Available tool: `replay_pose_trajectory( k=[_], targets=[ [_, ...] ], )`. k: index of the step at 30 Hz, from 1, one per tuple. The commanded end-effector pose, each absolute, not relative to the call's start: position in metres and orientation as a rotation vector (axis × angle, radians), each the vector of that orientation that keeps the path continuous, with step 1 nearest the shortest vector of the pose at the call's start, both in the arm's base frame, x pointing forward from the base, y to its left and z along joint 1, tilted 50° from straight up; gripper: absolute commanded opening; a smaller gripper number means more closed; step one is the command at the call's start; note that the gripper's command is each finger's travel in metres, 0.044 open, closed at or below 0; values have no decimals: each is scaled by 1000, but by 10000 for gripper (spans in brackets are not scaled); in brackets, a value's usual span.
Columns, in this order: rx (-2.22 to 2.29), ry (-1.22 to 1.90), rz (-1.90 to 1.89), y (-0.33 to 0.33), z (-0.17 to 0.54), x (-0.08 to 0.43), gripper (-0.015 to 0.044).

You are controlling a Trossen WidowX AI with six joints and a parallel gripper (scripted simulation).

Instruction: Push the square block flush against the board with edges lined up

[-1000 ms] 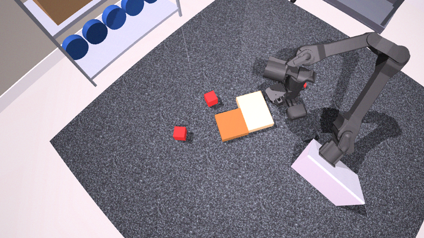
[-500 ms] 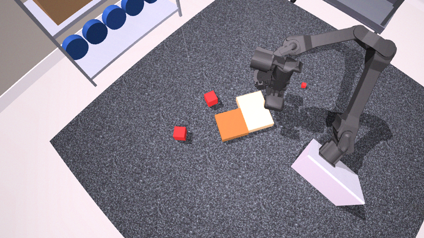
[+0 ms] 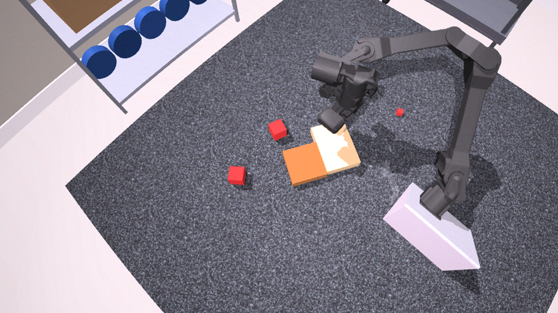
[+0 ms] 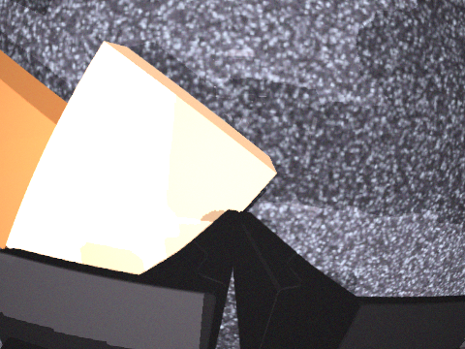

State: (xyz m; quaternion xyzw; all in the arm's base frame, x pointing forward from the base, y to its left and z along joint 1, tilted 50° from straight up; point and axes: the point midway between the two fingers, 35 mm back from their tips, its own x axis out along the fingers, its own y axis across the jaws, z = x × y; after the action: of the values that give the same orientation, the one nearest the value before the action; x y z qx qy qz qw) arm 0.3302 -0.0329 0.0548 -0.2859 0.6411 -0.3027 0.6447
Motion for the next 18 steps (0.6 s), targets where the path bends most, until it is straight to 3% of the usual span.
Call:
replay_pose_trajectory(
  k=[1,18],
  targets=[
    [-551,1399,-779,-32,54,342,0],
    [-95,1099,-1130,-28,40,390,0]
  ],
)
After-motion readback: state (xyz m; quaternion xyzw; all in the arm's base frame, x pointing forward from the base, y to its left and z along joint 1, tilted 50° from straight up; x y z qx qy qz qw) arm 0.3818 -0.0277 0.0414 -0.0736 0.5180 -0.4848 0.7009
